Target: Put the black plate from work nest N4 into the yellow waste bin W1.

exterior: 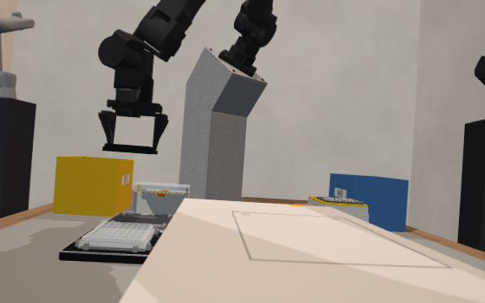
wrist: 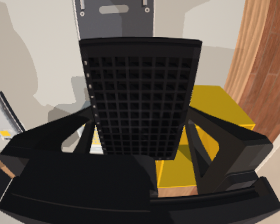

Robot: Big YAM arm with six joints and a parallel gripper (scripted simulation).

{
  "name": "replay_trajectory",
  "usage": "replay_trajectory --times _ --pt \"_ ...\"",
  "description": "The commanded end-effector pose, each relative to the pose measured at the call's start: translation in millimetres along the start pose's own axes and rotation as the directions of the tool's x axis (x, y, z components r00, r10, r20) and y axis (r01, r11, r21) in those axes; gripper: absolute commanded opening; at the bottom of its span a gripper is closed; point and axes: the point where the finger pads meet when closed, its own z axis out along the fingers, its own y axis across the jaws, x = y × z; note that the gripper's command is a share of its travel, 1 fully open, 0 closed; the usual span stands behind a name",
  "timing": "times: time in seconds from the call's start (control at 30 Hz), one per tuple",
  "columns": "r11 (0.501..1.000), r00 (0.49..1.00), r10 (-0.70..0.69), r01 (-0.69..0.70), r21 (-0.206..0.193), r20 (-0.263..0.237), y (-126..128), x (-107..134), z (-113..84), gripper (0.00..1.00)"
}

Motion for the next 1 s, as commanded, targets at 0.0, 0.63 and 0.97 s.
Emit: replay_trajectory --times 0.0,0.63,0.97 --pt "1.000 1.000 0.000 0.000 0.005 0.008 -16 12 -0.6 0.00" --pt "1.000 1.000 0.000 0.000 0.005 0.008 -39 44 -0.7 0.00" --pt "1.000 1.000 0.000 0.000 0.006 0.010 -56 65 -0.9 0.00"
